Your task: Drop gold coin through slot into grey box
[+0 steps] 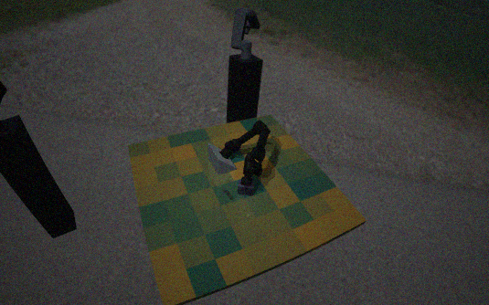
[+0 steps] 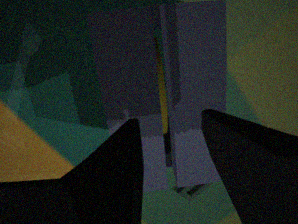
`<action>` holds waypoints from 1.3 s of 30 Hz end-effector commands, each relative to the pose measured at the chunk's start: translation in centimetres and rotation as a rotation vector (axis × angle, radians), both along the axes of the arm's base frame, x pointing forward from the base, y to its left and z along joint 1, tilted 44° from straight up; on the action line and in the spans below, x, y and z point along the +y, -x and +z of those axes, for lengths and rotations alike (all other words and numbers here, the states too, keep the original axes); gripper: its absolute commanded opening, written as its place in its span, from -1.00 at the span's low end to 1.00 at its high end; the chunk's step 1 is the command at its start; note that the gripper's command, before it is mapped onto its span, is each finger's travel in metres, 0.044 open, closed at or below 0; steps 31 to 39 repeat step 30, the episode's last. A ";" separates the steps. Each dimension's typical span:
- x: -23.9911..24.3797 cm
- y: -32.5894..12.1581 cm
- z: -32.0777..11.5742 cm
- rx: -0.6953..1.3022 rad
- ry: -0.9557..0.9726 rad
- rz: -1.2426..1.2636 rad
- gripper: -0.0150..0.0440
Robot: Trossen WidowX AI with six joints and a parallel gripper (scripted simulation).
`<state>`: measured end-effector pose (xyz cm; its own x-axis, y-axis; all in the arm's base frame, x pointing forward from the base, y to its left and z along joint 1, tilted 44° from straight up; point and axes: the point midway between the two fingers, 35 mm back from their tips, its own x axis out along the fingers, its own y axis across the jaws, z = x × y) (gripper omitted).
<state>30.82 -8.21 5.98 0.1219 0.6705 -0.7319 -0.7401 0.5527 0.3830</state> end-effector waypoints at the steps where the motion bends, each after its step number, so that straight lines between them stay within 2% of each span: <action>1: 0.0 0.0 0.0 -0.001 0.000 0.000 0.05; 6: 0.0 0.0 0.0 -0.001 0.000 0.000 0.05; 17: -1.8 0.4 2.0 0.002 -0.001 0.000 1.00; 21: -3.9 1.2 4.6 0.007 -0.009 -0.002 1.00; 39: -3.9 1.2 4.6 0.007 -0.009 -0.002 1.00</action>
